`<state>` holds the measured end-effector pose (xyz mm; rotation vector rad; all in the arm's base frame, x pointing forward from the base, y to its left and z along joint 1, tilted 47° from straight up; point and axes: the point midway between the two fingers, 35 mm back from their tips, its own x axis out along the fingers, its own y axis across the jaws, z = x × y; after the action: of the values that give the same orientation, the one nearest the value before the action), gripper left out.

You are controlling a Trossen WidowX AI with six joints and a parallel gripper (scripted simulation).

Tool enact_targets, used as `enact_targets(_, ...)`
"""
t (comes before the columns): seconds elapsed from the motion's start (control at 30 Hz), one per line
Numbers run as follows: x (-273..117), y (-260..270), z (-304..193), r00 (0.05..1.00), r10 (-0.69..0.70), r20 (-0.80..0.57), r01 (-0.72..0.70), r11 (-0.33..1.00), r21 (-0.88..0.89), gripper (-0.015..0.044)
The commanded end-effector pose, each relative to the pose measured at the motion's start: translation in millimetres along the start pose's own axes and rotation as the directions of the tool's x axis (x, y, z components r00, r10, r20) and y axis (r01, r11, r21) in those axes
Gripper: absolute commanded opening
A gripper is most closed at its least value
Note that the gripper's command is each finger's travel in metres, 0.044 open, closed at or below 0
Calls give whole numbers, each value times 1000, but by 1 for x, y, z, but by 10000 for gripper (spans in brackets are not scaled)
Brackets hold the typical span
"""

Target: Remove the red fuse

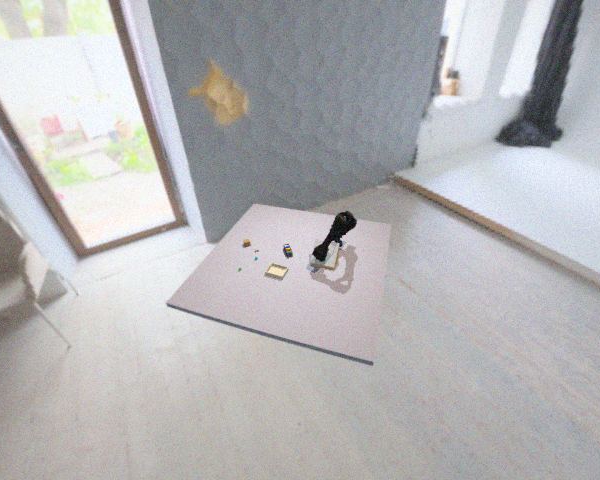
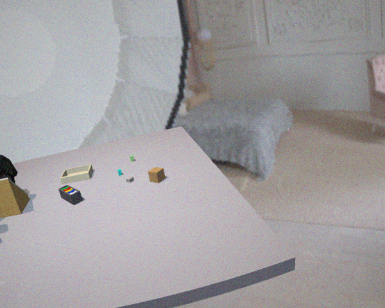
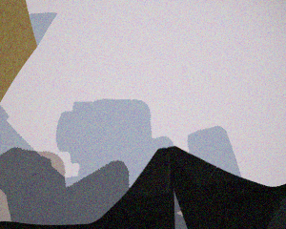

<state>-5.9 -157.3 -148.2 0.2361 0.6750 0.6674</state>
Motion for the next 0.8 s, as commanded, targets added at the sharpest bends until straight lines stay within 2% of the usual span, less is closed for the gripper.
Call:
enact_targets(0.0,-2,-1,1,1000,0,0,0,1000,0,0)
enact_targets(0.13,-31,-13,24,1000,-1,0,1,1000,-1,0)
enact_targets(0.37,-33,-14,26,1000,-1,0,1,1000,-1,0)
enact_targets(0.47,-29,-22,37,999,28,-43,-28,1000,0,67)
enact_targets(0.77,10,-58,132,953,155,-261,-154,988,23,67)
